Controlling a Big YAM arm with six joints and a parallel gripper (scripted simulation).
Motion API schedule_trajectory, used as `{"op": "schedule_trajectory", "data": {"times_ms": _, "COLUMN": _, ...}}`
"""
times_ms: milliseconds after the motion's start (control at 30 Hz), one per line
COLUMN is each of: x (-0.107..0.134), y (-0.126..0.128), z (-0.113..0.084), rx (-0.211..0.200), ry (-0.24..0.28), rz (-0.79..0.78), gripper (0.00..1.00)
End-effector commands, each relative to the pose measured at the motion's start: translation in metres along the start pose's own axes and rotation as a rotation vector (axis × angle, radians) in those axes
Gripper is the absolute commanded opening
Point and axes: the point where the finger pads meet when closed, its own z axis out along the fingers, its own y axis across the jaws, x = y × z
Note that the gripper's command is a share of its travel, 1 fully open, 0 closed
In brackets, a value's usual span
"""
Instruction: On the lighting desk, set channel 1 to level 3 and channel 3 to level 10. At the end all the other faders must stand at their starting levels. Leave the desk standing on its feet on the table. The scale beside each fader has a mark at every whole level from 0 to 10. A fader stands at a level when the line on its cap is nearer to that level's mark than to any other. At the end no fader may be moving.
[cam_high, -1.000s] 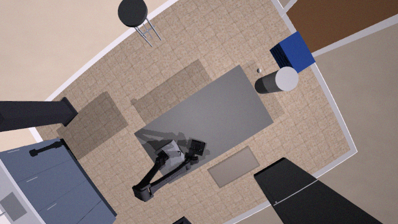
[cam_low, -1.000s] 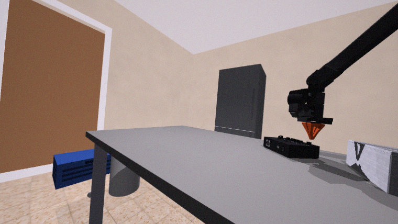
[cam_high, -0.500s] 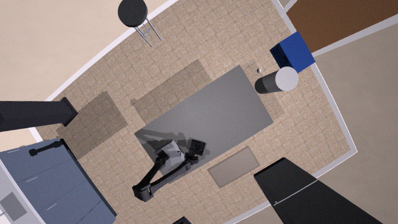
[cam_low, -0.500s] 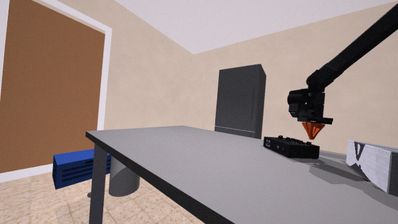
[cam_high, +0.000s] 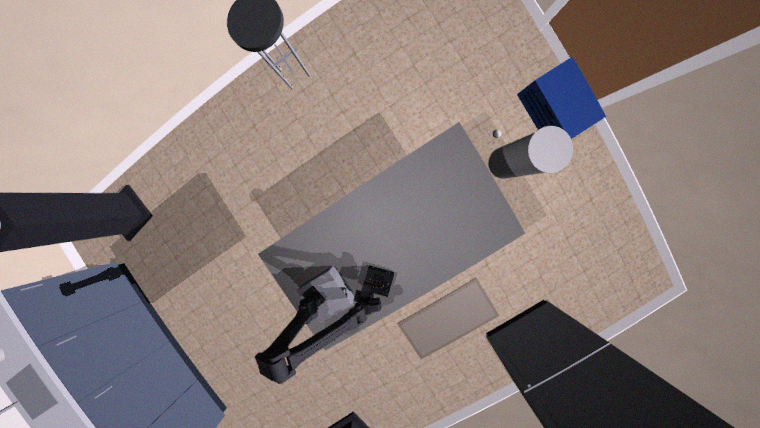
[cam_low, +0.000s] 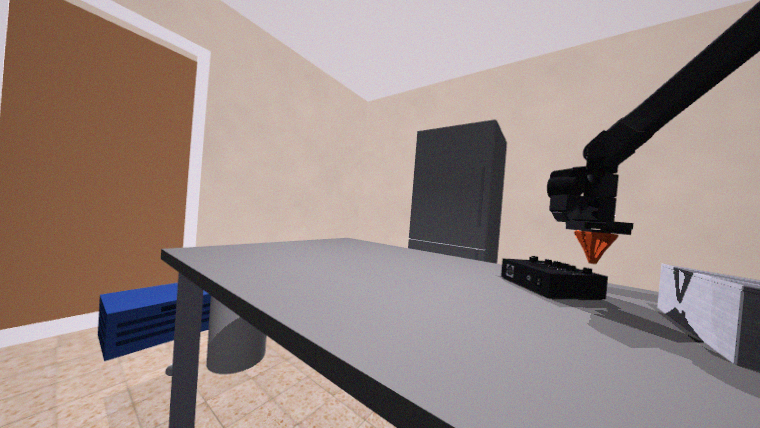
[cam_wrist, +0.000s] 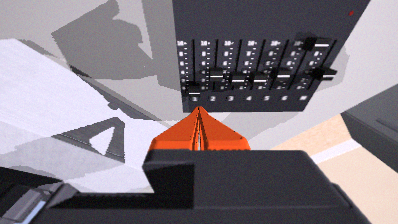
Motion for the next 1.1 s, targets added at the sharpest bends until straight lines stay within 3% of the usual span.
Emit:
{"op": "schedule_trajectory", "data": {"times_ms": 0, "x": 0.0035, "y": 0.0004, "z": 0.0043, "rx": -0.002, "ry": -0.003, "rz": 0.002, "gripper": 0.0}}
{"op": "schedule_trajectory", "data": {"times_ms": 200, "x": 0.0049, "y": -0.0024, "z": -0.0041, "rx": 0.025, "ry": -0.015, "rz": 0.002, "gripper": 0.0}}
{"op": "schedule_trajectory", "data": {"times_ms": 1067, "x": 0.0085, "y": 0.0041, "z": 0.0006, "rx": 0.01, "ry": -0.007, "rz": -0.002, "gripper": 0.0}}
